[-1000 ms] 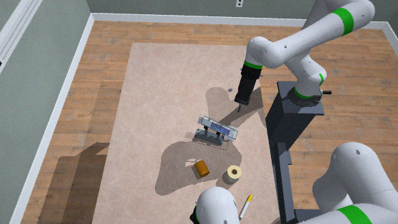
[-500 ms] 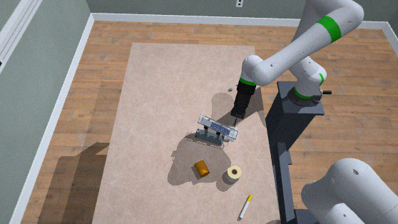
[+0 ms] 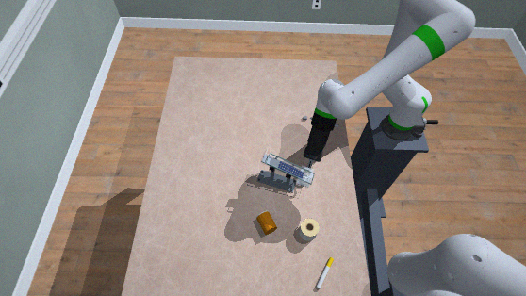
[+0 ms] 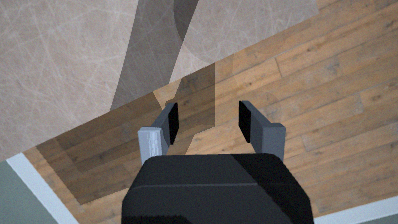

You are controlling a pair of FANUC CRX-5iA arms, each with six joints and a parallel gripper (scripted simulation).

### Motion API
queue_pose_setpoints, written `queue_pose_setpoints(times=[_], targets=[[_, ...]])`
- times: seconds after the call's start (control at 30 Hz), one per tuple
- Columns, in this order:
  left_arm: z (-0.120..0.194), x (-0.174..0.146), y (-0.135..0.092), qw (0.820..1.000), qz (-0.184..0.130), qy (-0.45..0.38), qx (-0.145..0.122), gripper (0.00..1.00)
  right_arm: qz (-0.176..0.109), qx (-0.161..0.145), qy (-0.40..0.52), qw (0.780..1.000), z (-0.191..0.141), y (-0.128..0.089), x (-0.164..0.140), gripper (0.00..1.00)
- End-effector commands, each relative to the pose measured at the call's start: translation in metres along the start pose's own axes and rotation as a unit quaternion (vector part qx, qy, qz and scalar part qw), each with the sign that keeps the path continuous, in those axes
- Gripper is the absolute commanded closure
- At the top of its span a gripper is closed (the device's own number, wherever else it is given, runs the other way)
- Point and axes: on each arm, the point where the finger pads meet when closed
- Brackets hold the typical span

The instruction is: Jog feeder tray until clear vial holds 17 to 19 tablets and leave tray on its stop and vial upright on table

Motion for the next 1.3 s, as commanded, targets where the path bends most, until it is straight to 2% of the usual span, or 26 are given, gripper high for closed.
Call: queue_pose_setpoints(times=[0.0,0.1,0.17,0.2,0.23,0.47,0.67,0.73,0.83,1.0,1.27], targets=[[0.067,0.018,-0.008,1.0,0.001,-0.027,0.005,0.0,0.0,0.0,0.0,1.0,0.0,0.0,0.001,1.0],[0.11,0.023,-0.013,0.999,0.002,-0.045,0.009,0.0,0.0,0.0,0.0,1.0,0.0,0.0,0.001,1.0],[0.11,0.023,-0.013,0.999,0.002,-0.045,0.009,0.0,0.0,0.0,0.0,1.0,0.0,0.0,0.001,1.0],[0.143,0.026,-0.016,0.998,0.003,-0.055,0.011,0.0,0.0,0.0,0.0,1.0,0.0,0.0,0.002,1.0],[0.162,0.025,-0.018,0.998,0.004,-0.065,0.013,0.0,0.0,0.0,0.0,1.0,0.0,0.001,0.002,1.0],[0.256,0.012,-0.03,0.994,0.01,-0.11,0.02,0.0,0.0,0.0,0.0,1.0,0.0,0.004,0.007,1.0],[0.336,-0.013,-0.041,0.988,0.016,-0.148,0.025,0.0,0.0,0.0,0.0,1.0,0.001,0.008,0.013,1.0],[0.336,-0.013,-0.041,0.988,0.016,-0.148,0.025,0.0,0.0,0.0,0.0,1.0,0.001,0.008,0.013,1.0],[0.374,-0.03,-0.046,0.986,0.018,-0.165,0.026,0.0,-0.001,0.0,0.0,1.0,0.001,0.011,0.017,1.0],[0.409,-0.05,-0.052,0.982,0.021,-0.184,0.027,0.0,-0.001,0.0,0.0,1.0,0.002,0.016,0.023,1.0],[0.43,-0.064,-0.056,0.98,0.023,-0.197,0.028,0.0,-0.001,0.0,0.0,1.0,0.002,0.022,0.033,1.0]])
Point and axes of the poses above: on each arm, the point where the finger pads meet when closed, its own y axis out along the fingers, its own z axis across the jaws, x = y × z, and after that the axes turned 5 degrees about y, right-handed
